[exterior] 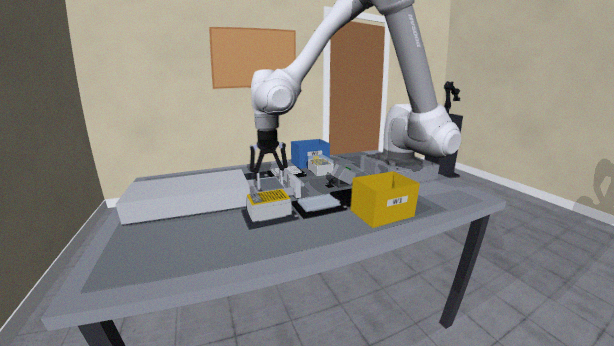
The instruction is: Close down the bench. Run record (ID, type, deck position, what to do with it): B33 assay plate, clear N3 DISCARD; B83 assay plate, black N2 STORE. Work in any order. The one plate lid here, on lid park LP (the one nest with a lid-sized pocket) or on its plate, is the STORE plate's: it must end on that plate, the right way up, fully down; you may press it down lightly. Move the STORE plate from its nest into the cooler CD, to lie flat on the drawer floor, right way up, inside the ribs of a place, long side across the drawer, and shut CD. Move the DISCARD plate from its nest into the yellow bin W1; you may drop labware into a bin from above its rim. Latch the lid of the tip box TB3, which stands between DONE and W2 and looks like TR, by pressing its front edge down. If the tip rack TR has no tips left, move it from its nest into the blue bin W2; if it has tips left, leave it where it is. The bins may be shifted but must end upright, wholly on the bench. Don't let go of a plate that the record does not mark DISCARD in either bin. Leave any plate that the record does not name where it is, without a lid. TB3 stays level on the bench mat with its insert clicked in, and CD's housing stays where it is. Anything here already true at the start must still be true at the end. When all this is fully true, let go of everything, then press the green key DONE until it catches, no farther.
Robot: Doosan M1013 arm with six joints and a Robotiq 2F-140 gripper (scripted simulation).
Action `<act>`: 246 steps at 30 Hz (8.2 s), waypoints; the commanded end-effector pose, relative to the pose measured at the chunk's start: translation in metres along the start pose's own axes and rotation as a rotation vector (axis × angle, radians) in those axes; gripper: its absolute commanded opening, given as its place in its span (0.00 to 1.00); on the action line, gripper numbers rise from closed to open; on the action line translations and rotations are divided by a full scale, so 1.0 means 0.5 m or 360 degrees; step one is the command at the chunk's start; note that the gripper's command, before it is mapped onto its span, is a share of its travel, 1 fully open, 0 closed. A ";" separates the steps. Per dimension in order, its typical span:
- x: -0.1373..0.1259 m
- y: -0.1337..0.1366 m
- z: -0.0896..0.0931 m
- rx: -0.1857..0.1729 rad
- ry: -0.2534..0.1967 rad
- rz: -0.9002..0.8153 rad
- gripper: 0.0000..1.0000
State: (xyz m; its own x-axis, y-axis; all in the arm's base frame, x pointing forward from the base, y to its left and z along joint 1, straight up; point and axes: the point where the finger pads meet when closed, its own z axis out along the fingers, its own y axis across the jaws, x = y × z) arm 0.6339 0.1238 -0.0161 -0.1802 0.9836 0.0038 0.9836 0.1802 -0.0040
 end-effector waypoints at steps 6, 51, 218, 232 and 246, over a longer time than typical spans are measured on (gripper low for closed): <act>0.000 0.000 0.002 0.0000 0.0000 0.0000 0.00; 0.000 0.000 0.029 0.0000 0.0000 0.0000 0.00; 0.000 0.011 0.011 0.0000 0.0000 0.0000 0.66; 0.000 0.011 -0.021 0.0000 0.0000 0.0000 0.66; 0.000 0.011 -0.053 0.0000 0.0000 0.0000 0.66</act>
State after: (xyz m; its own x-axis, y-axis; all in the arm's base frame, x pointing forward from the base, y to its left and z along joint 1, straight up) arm 0.6393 0.1248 0.0067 -0.1802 0.9836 0.0038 0.9836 0.1802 -0.0039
